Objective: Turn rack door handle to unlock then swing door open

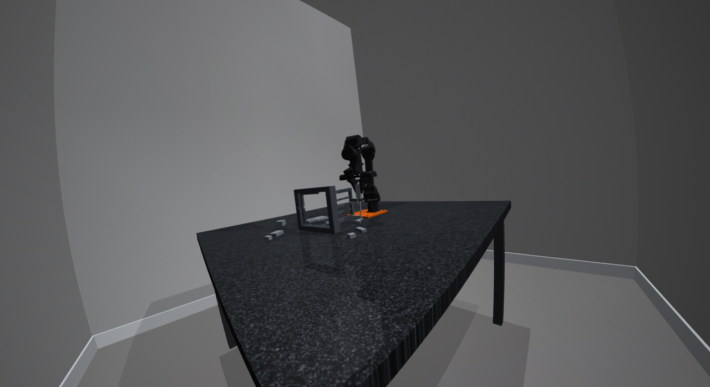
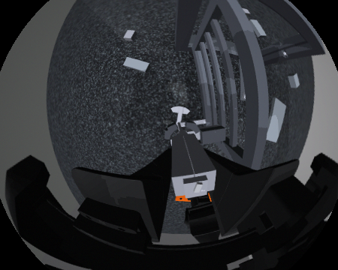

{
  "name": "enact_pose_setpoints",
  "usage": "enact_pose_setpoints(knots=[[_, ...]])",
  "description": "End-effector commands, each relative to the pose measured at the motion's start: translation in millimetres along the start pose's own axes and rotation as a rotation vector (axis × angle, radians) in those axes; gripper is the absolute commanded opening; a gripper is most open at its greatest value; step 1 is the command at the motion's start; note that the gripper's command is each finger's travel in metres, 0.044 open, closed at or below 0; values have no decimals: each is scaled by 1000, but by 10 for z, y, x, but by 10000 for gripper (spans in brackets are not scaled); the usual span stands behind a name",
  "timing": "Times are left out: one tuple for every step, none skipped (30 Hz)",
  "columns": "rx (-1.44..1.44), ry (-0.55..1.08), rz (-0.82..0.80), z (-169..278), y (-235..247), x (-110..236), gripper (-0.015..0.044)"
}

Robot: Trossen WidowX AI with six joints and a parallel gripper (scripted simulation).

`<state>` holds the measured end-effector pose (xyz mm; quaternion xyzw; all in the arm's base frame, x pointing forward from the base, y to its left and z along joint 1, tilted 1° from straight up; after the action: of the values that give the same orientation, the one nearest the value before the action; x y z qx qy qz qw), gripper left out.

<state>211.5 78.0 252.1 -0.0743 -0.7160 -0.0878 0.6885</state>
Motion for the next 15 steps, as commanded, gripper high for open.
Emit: enact_pose_setpoints(knots=[[-63,4,2,-6,91,-4,21],[-76,4,2,-4,113,-4,21],[-89,4,2,-2,134,-4,21],[-102,4,2,0,154,-3,21],[-114,4,1,1,175,-3,21],[-126,4,1,3,195,-3,21],[-138,4,1,6,215,-3,21],[-148,4,1,8,231,-3,21],[-153,4,1,9,241,-3,21],[-155,4,1,9,244,-4,21],[-155,4,1,9,244,-4,21],[-155,4,1,9,244,-4,21],[-155,4,1,9,244,-4,21],[-155,4,1,9,244,-4,21],[-155,4,1,9,244,-4,21]])
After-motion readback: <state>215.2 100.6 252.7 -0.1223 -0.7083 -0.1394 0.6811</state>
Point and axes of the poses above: the point midway between the two fingers, 35 mm back from their tips, its own x axis back along the fingers, its own y axis across the jaws, z = x × y, the point moved 8 cm from there along x, back along the fingers, and after that the axes turned 15 degrees about -x, right-handed, at the moved point
